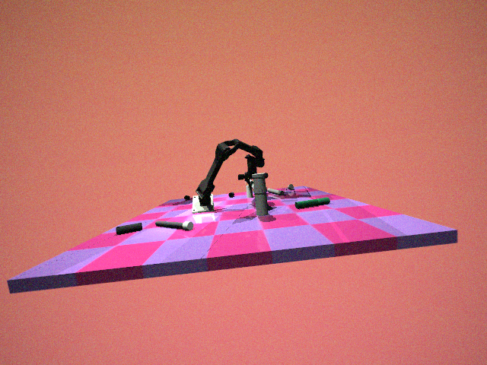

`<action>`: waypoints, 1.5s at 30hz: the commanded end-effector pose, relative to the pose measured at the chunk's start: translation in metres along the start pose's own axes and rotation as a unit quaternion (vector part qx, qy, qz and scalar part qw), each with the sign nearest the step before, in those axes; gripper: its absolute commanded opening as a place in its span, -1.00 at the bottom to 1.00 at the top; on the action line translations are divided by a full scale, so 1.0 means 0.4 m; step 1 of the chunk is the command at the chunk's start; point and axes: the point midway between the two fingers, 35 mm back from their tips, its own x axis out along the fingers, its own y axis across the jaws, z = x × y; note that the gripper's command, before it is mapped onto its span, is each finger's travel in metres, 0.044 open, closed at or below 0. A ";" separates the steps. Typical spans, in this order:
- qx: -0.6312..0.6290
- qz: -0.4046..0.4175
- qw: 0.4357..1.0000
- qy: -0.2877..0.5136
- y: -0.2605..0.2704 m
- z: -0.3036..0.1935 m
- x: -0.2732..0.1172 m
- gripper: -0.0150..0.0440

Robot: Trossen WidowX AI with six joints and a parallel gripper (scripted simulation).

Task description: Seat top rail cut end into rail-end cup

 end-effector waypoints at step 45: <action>0.000 0.000 1.000 0.001 0.000 -0.002 -0.001 -0.49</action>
